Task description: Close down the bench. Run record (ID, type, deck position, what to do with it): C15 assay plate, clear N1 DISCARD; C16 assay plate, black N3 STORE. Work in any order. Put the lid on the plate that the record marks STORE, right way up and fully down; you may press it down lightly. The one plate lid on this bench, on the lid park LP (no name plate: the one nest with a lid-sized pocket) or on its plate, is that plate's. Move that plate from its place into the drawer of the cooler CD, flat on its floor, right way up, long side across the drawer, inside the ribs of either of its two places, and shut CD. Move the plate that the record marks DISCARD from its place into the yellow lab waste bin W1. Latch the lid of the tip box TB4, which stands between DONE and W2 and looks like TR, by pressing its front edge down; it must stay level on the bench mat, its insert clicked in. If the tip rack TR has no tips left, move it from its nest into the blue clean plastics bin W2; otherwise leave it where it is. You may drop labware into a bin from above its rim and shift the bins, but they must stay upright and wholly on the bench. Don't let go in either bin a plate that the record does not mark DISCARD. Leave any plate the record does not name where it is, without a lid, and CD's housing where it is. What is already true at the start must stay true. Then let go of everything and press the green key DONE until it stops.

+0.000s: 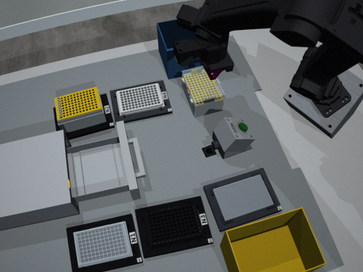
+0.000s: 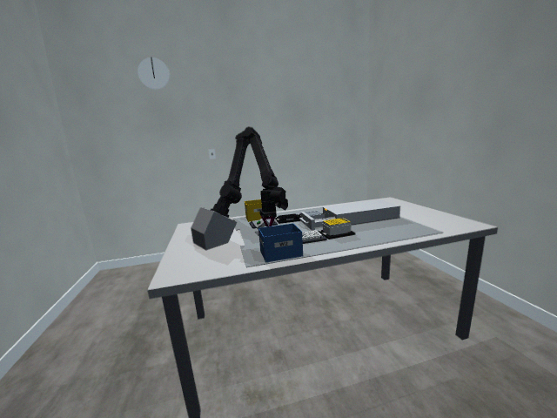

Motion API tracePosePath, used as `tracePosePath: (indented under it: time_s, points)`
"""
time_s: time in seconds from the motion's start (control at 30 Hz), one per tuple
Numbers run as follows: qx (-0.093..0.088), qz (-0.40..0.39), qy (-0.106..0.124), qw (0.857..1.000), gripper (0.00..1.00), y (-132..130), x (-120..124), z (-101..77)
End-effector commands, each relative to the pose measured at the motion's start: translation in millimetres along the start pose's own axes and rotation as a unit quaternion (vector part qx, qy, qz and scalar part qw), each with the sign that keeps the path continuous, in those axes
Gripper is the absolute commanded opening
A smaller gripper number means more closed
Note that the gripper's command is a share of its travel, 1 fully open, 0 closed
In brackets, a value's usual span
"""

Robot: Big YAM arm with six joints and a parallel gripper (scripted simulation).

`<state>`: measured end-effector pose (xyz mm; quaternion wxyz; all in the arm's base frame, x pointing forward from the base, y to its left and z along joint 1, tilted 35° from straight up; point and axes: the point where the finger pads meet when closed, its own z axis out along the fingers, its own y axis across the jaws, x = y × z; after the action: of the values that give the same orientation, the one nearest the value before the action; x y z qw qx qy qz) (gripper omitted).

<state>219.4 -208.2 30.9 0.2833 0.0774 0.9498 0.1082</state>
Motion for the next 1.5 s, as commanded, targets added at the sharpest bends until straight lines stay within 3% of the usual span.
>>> tracePosePath:
  time_s: [0.0,1.47]
  points:
    - [0.000,0.013,0.001,1.000,0.00,-2.8,2.7,0.8]
    - [-0.001,0.005,0.001,1.000,0.00,-0.3,0.9,5.0]
